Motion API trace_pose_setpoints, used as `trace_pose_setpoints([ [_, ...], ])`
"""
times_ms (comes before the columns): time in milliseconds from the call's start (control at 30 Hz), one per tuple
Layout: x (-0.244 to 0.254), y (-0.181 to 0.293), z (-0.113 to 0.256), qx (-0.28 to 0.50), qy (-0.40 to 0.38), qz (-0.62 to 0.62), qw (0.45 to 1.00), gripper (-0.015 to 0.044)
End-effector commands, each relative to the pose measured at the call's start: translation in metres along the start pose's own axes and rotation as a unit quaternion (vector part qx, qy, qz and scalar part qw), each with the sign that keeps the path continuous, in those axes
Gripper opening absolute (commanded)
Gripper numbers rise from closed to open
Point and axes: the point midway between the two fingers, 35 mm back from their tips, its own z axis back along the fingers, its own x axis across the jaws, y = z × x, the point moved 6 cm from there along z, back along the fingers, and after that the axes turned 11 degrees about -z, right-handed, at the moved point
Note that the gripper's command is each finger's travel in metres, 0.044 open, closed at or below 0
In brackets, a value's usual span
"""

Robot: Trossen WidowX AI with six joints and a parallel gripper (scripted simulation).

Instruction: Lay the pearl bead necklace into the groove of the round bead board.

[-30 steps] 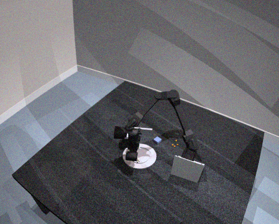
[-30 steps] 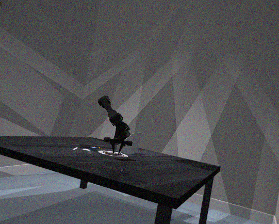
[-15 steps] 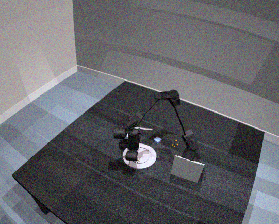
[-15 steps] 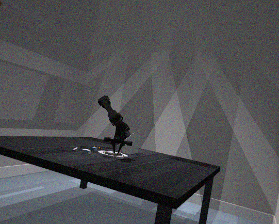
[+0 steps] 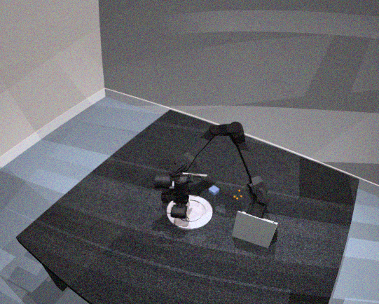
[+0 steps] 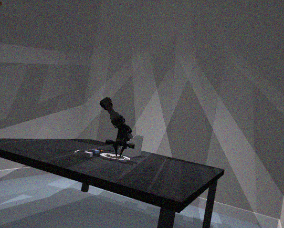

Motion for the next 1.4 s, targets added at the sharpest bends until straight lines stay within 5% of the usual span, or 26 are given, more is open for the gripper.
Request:
trace_pose_setpoints([
  [0,-0.0004,0.0004,0.0016,0.001,0.001,0.000,1.000,0.0000],
  [600,0.0088,-0.0018,0.0021,0.002,0.003,0.002,1.000,0.0000],
  [1167,0.0090,-0.0011,0.0059,0.002,0.004,0.004,1.000,0.0440],
  [1367,0.0088,-0.0011,0.0060,0.002,0.003,0.002,1.000,0.0440],
])
